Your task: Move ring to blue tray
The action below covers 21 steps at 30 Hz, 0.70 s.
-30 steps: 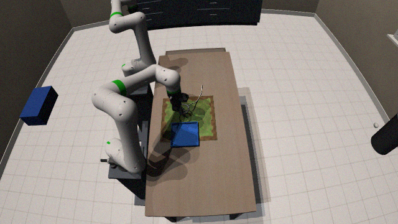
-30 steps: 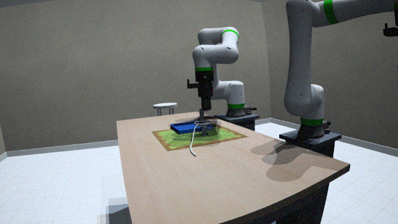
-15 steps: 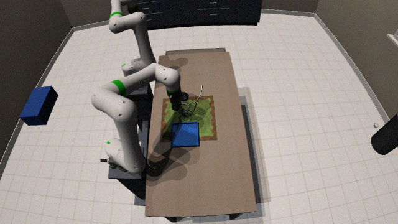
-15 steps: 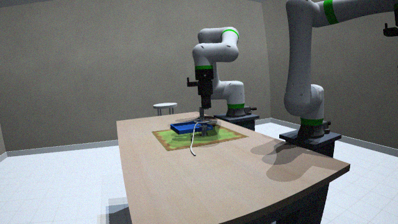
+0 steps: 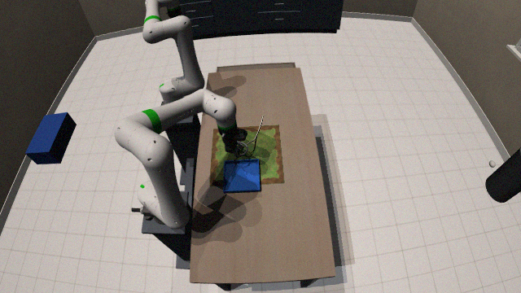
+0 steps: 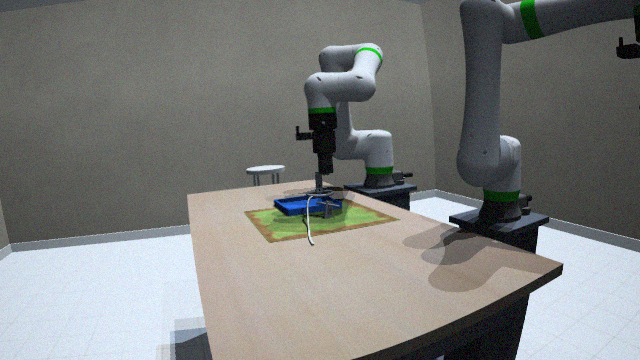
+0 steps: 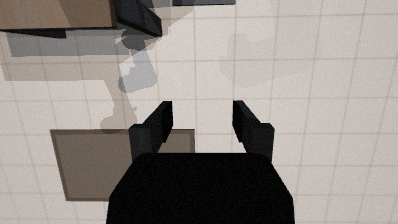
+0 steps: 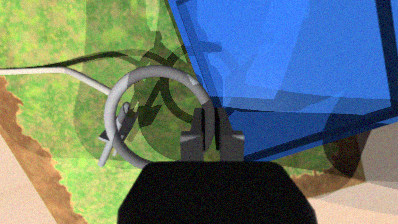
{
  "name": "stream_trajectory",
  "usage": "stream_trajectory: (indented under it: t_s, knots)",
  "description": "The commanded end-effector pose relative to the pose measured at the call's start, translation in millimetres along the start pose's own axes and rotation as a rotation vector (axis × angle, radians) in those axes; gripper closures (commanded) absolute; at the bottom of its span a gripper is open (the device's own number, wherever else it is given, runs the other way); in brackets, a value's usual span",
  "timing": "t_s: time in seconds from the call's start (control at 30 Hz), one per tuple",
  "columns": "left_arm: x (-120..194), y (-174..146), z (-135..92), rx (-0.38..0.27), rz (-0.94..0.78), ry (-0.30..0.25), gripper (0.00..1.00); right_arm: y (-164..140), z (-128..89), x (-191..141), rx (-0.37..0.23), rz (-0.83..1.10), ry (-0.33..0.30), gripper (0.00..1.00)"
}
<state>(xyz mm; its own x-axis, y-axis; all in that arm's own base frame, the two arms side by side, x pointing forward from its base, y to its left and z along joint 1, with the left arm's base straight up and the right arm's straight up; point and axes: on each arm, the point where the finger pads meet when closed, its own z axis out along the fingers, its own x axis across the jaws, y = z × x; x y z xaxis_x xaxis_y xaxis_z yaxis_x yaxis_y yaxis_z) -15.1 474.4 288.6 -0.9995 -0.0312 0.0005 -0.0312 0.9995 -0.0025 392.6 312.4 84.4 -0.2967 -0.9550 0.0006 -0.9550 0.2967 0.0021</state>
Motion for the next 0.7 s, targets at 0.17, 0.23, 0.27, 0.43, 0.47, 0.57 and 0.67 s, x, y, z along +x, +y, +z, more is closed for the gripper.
stream_trajectory:
  t_s: [0.17,0.23,0.27,0.43,0.47,0.57,0.67]
  knots:
    - [-0.2,0.4,-1.0,-0.003,0.0,0.0,0.0,-22.7,3.1,57.5,0.002,-0.001,-0.003,1.0]
    - [-0.2,0.4,-1.0,-0.003,0.0,0.0,0.0,-29.3,4.4,75.1,0.002,-0.001,-0.002,1.0]
    - [-0.2,0.4,-1.0,-0.003,0.0,0.0,0.0,-32.4,5.1,83.1,0.002,-0.001,-0.002,1.0]
    - [-0.2,0.4,-1.0,-0.003,0.0,0.0,0.0,-43.4,7.3,112.4,0.002,-0.001,-0.002,1.0]
    - [-0.2,0.4,-1.0,-0.003,0.0,0.0,0.0,-44.8,7.6,116.0,0.002,-0.001,-0.002,1.0]
    - [-0.2,0.4,-1.0,-0.003,0.0,0.0,0.0,-47.3,8.1,122.7,0.002,-0.001,-0.002,1.0]
    - [-0.2,0.4,-1.0,-0.003,0.0,0.0,0.0,-47.9,8.2,124.2,0.002,-0.001,-0.002,1.0]
